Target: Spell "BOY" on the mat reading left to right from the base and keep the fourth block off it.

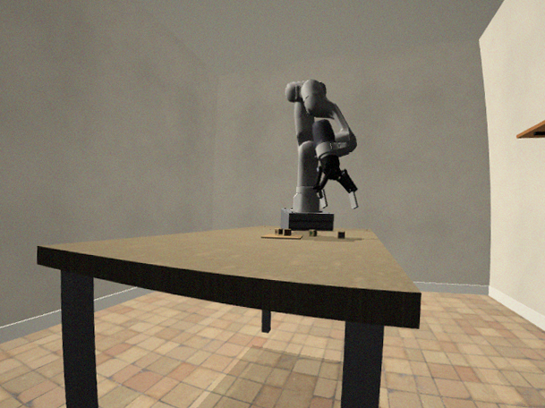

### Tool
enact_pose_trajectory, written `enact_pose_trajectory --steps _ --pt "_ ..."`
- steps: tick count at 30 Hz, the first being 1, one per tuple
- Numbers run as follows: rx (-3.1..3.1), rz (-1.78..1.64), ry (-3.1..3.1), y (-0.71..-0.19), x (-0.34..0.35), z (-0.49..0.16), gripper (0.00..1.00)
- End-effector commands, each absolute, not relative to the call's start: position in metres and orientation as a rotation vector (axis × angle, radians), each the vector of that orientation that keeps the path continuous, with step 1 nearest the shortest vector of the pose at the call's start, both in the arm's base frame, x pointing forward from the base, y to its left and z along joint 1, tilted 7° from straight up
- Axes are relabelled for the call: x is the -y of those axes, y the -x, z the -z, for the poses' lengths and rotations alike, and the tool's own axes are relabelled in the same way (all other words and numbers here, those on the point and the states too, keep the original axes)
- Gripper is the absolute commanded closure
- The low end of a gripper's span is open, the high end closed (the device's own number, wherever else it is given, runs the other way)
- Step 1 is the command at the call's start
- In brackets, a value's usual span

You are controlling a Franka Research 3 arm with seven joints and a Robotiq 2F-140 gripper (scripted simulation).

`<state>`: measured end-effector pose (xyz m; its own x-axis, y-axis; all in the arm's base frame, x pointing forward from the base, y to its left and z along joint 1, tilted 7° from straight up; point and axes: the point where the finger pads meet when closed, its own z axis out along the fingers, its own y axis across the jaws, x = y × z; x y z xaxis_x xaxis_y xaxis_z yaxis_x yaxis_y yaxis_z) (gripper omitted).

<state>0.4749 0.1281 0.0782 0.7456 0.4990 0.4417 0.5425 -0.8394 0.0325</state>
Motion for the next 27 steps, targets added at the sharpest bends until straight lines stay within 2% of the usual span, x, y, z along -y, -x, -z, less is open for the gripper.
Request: enact_pose_trajectory --steps 1,25,27 --pt "0.862 0.679 2.840 -0.475 -0.129 -0.078 0.00" --pt "0.862 0.679 2.840 -0.474 -0.127 -0.078 0.00" --pt "0.863 0.682 2.843 -0.467 -0.102 -0.068 0.00"
